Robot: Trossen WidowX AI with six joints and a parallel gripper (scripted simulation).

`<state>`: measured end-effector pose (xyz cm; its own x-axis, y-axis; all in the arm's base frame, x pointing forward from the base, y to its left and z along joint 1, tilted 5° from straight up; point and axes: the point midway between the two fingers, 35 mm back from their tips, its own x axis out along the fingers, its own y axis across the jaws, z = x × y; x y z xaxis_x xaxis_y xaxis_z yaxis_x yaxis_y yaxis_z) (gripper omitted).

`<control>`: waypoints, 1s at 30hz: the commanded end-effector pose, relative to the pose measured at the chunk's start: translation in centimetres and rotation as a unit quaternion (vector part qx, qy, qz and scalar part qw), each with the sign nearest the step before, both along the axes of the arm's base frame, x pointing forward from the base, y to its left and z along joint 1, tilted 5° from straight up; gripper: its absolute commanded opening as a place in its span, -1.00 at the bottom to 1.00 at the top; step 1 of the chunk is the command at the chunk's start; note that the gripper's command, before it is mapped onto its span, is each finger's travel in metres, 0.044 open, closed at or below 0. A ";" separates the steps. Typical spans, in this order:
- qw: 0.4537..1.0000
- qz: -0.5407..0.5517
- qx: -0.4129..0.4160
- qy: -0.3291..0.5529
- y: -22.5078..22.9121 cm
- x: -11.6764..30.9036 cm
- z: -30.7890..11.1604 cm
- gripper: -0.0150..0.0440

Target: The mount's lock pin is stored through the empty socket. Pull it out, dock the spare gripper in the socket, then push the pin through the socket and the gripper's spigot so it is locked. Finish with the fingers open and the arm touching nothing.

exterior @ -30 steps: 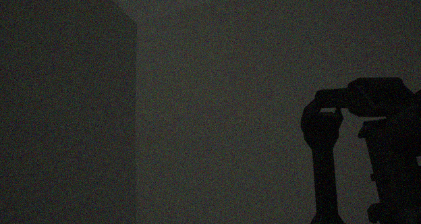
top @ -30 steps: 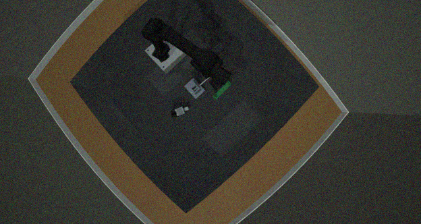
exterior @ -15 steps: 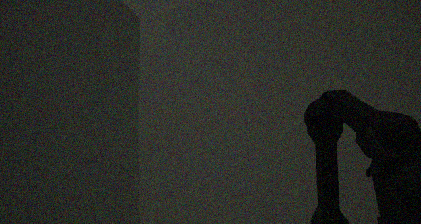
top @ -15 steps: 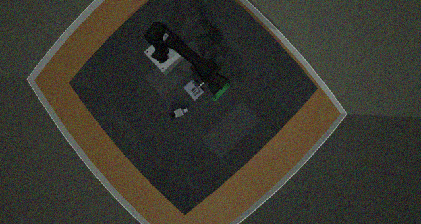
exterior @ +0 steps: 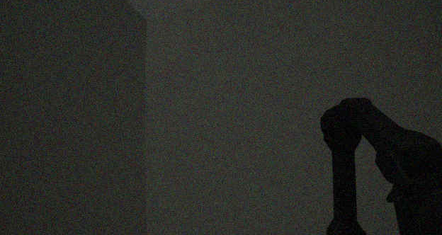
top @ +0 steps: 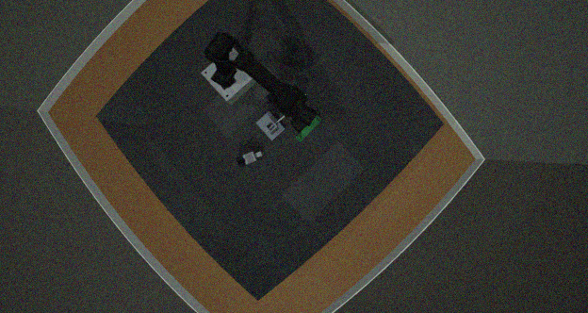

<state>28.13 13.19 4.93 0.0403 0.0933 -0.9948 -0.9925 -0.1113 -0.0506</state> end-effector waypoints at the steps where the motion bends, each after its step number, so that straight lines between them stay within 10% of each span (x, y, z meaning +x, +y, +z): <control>1: 1.000 -0.003 0.001 0.004 0.1 -0.2 -0.9 0.53; 26: 1.000 -0.003 0.001 0.004 0.1 -0.3 -3.8 0.53; 30: 1.000 -0.003 0.001 0.004 0.1 -0.3 -3.8 0.17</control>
